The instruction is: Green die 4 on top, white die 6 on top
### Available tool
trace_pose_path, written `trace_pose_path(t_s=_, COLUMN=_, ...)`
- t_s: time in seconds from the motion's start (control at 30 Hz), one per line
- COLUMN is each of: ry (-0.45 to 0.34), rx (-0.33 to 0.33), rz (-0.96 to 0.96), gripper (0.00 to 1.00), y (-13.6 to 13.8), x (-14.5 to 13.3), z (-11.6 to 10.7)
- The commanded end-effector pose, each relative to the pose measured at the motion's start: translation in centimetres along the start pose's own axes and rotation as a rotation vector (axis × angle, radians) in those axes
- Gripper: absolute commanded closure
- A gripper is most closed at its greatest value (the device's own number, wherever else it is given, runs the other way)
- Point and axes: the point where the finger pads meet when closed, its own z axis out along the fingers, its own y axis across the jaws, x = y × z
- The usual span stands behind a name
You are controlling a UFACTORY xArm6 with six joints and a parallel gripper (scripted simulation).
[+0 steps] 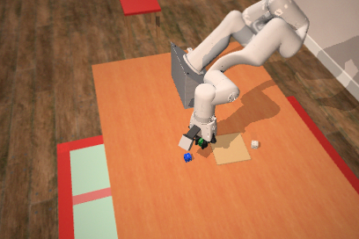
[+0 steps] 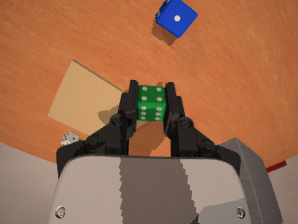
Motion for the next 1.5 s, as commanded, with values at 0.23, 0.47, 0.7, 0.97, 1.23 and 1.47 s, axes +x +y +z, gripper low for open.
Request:
trace_pose_path(t_s=0.23, ry=0.001, rx=0.001, rz=-0.001, gripper=0.79, y=-0.1, x=0.0, z=-6.2)
trace_pose_path(t_s=0.47, ry=0.001, rx=0.001, rz=-0.001, gripper=0.79, y=-0.1, x=0.0, z=-6.4)
trace_pose_path(t_s=0.7, ry=0.005, rx=-0.003, rz=-0.081, gripper=0.79, y=-1.5, x=-0.9, z=-6.5)
trace_pose_path(t_s=0.97, ry=0.014, rx=-0.012, rz=-0.328, gripper=0.79, y=-5.4, x=-4.0, z=-6.6)
trace_pose_path(t_s=1.23, ry=0.017, rx=-0.018, rz=-0.568, gripper=0.79, y=-8.9, x=-7.5, z=-6.5)
trace_pose_path(t_s=1.47, ry=0.017, rx=-0.019, rz=-0.778, gripper=0.79, y=-11.6, x=-10.8, z=-6.2)
